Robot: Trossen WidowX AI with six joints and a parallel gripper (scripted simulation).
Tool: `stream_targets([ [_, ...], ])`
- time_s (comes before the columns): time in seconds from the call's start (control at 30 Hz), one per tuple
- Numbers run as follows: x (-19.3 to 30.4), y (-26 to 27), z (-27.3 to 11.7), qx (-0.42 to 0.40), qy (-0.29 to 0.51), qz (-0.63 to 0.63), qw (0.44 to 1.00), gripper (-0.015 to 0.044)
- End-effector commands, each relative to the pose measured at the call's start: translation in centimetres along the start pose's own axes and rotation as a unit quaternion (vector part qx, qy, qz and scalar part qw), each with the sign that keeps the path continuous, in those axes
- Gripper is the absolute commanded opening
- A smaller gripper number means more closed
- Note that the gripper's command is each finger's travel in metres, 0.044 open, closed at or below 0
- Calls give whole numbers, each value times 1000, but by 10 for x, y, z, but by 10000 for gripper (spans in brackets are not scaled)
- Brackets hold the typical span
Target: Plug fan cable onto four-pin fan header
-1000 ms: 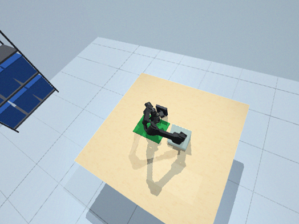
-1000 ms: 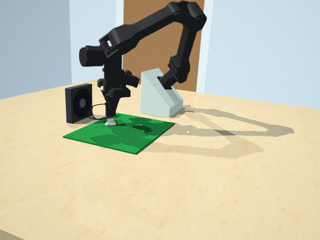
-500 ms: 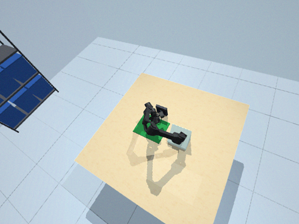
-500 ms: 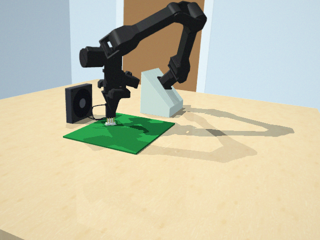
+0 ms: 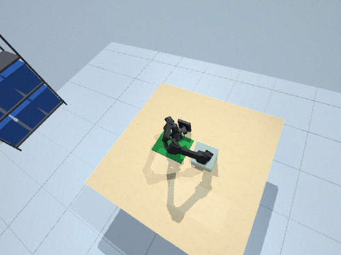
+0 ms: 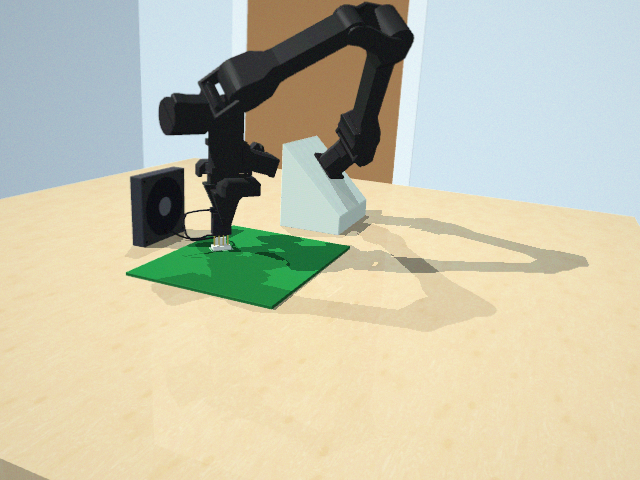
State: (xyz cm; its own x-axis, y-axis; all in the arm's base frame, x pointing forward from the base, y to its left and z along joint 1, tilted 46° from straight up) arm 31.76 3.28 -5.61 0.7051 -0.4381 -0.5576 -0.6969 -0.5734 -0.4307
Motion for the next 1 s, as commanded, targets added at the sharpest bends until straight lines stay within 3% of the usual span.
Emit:
stream_targets([
  [0.0, 0, -1, 1, 2, 0, 2, 1000, 0],
  [0.97, 0, 0, 7, 3, 0, 2, 1000, 0],
])
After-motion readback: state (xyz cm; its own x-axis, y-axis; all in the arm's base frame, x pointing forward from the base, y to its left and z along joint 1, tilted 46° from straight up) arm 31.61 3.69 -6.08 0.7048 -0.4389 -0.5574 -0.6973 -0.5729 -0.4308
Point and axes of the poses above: the point midway between the two fingers, 35 mm back from their tips, its own z axis out along the fingers, its own y axis across the jaws, x = y × z, the point moved 1 cm from there along -z, back along the fingers, and after that the axes turned 10 degrees about z, right-handed, at the moved point
